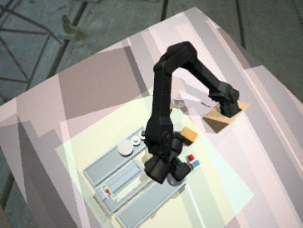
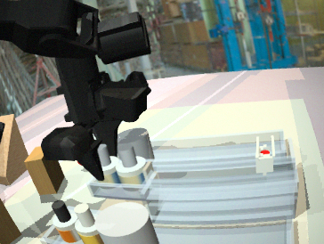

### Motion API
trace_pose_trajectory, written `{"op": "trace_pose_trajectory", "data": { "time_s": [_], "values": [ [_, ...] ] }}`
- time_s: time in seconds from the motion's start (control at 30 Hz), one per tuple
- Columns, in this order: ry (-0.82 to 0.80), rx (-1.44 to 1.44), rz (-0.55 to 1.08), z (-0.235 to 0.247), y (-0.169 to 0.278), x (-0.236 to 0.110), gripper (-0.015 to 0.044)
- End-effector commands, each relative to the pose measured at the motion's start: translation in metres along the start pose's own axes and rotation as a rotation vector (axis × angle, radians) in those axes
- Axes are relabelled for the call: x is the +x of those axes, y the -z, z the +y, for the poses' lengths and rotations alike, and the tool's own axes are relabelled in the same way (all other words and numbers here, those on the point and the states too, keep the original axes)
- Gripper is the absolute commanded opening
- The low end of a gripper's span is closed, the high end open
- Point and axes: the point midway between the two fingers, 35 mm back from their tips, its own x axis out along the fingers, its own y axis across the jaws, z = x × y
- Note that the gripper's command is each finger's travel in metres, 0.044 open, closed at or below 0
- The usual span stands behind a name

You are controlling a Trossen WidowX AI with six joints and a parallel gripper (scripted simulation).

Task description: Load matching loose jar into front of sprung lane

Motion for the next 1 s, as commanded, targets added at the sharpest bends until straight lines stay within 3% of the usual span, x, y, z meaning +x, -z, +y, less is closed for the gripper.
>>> {"op": "trace_pose_trajectory", "data": {
  "time_s": [0.0, 0.9, 0.97],
  "values": [
    [0.006, 0.009, -0.007, -0.0009, -0.0010, 0.0003, 0.0000],
    [0.005, 0.008, -0.007, 0.0002, 0.0030, 0.0001, 0.0000],
    [0.005, 0.008, -0.007, 0.0002, 0.0022, 0.0001, 0.0053]
  ]
}}
